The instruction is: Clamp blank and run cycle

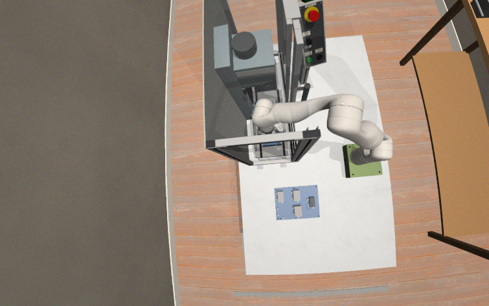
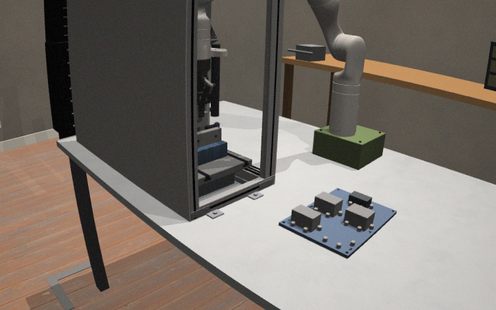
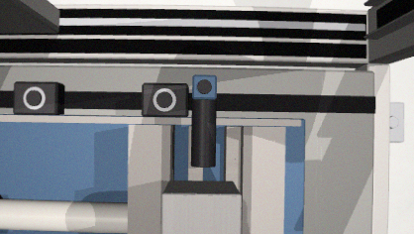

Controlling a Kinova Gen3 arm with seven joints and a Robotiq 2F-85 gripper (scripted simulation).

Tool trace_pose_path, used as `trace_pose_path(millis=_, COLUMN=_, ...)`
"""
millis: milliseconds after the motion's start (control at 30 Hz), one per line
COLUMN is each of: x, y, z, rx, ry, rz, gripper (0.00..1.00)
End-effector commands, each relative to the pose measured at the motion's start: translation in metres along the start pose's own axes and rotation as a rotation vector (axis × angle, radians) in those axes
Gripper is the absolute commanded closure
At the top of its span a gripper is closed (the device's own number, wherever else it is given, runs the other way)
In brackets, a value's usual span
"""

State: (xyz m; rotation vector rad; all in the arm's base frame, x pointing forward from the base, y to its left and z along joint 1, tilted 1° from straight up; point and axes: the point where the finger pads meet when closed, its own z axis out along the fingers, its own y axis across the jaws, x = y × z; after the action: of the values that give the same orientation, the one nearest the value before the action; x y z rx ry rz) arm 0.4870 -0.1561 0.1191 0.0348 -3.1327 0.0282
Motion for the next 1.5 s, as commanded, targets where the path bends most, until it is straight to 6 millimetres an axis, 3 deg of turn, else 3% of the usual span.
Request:
trace_pose_path(millis=0, x=-0.0009, y=0.0022, z=0.0012, rx=-0.007, ry=-0.005, rz=0.004, gripper=0.90)
trace_pose_path(millis=1467, x=-0.0009, y=0.0023, z=0.0015, rx=-0.003, ry=-0.003, rz=0.002, gripper=0.90)
